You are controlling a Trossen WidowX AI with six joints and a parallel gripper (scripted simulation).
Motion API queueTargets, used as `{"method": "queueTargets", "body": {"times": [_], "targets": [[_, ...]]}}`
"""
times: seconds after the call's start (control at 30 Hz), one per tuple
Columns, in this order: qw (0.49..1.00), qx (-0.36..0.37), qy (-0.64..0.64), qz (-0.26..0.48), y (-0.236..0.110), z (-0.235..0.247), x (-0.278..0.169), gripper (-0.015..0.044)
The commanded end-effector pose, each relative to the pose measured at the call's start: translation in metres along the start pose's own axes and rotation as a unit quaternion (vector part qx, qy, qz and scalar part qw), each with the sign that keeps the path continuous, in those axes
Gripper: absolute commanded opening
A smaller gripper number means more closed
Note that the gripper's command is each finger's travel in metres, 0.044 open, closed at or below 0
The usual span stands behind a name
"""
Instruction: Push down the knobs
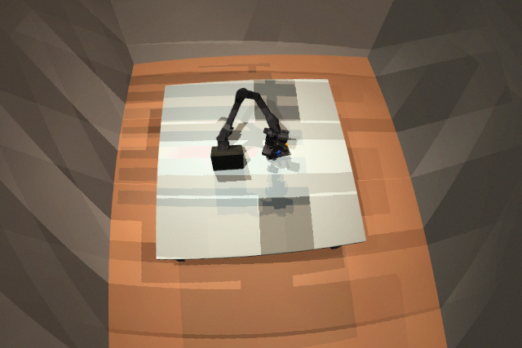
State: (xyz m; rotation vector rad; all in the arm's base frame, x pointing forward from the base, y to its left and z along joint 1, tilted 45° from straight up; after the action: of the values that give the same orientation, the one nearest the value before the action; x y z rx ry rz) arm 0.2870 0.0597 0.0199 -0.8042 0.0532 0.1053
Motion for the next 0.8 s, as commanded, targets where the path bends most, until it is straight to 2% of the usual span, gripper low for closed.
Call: {"method": "queueTargets", "body": {"times": [0.0,0.77], "targets": [[1.000,0.000,-0.014,0.010,0.014,0.003,0.001,0.0000],[1.000,-0.001,-0.014,0.010,-0.019,0.003,0.002,0.0000]]}}
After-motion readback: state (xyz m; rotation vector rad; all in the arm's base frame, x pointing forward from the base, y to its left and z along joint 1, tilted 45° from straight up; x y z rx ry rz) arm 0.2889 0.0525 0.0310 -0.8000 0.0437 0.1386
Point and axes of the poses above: the point midway between the two fingers, 35 mm back from their tips, its own y axis out along the fingers, its own z axis across the jaws, x = y × z, the point moved 4 cm from there along -y, back along the fingers, and after that the axes turned 11 degrees about -y, right-handed, at the moved point
